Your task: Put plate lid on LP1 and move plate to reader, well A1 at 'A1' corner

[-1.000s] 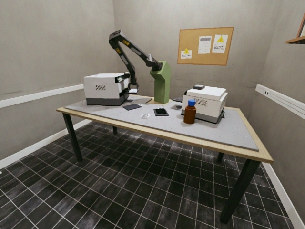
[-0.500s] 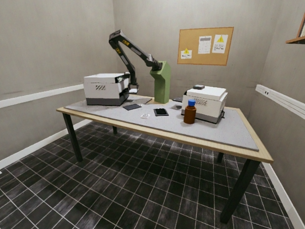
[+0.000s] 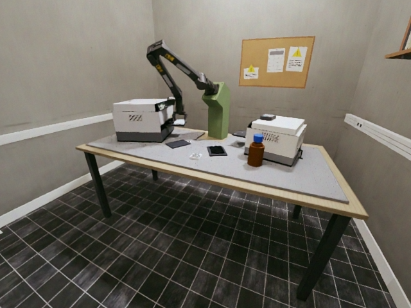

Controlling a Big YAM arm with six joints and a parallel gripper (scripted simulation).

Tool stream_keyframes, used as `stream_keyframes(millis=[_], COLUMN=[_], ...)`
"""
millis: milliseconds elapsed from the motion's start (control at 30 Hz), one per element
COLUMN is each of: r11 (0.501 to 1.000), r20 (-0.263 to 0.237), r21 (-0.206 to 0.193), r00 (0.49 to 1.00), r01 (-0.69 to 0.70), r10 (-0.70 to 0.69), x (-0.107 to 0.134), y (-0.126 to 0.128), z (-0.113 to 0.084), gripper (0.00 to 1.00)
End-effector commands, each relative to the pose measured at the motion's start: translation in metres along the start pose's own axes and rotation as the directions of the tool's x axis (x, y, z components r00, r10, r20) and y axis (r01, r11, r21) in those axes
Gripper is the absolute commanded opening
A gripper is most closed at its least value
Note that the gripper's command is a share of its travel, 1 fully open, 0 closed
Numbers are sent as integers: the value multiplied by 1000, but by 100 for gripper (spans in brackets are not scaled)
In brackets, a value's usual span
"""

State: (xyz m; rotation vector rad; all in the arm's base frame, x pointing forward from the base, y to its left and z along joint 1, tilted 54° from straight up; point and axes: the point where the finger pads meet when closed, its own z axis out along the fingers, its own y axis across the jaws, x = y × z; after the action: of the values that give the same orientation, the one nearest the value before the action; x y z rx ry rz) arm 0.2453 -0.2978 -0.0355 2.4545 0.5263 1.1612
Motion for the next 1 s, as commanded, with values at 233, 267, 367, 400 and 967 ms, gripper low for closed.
stream_keyframes(millis=[233,267,367,400,967], r11=[999,999,999,999,999], r20=[-13,-13,-13,-13,-13], r21=[26,26,26,26,27], r00=[1000,1000,1000,1000,1000], r01=[25,25,25,25,25], r10=[-25,-25,-25,-25,-25], x=[4,4,4,4,3], y=[9,9,9,10,11], z=[30,30,31,31,33], gripper=[86,86,86,86,86])
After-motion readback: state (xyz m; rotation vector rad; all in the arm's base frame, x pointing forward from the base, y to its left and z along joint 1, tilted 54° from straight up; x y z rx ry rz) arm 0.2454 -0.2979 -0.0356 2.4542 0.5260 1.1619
